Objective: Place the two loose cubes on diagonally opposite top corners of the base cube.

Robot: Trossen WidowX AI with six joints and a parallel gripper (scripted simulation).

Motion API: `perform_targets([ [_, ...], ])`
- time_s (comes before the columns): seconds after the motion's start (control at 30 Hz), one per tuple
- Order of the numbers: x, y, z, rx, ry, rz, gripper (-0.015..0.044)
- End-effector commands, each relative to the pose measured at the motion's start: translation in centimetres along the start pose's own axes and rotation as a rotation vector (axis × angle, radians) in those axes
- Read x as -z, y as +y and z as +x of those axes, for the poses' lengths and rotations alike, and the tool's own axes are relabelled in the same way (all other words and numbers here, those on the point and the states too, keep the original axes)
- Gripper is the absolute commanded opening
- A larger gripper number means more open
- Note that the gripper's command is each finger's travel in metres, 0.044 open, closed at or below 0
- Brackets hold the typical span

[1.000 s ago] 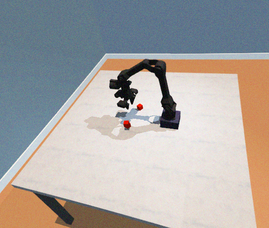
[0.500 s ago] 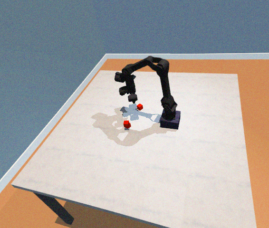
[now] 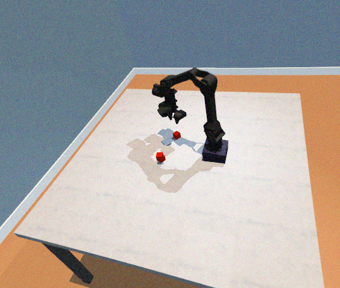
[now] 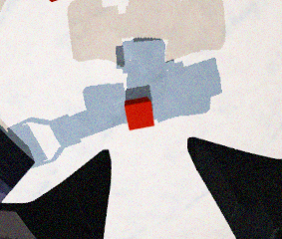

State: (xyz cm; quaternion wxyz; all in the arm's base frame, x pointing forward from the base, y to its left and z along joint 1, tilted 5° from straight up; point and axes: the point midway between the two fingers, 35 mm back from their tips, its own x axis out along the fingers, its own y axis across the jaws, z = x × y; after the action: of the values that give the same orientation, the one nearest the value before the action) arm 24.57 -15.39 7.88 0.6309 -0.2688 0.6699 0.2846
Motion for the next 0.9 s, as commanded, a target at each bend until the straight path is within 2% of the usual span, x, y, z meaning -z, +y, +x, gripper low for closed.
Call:
perform_targets([
  [0.0, 0.4, 0.0, -0.3, 0.007, 0.001, -0.052, 0.0265],
  [0.13, 0.4, -0.1, 0.2, 0.007, 0.001, -0.052, 0.0265],
  [0.37, 0.4, 0.0, 5.8, 0.007, 0.001, -0.052, 0.0265],
  [0.87, 0.4, 0.0, 7.7, 0.007, 0.001, -0.052, 0.0265],
])
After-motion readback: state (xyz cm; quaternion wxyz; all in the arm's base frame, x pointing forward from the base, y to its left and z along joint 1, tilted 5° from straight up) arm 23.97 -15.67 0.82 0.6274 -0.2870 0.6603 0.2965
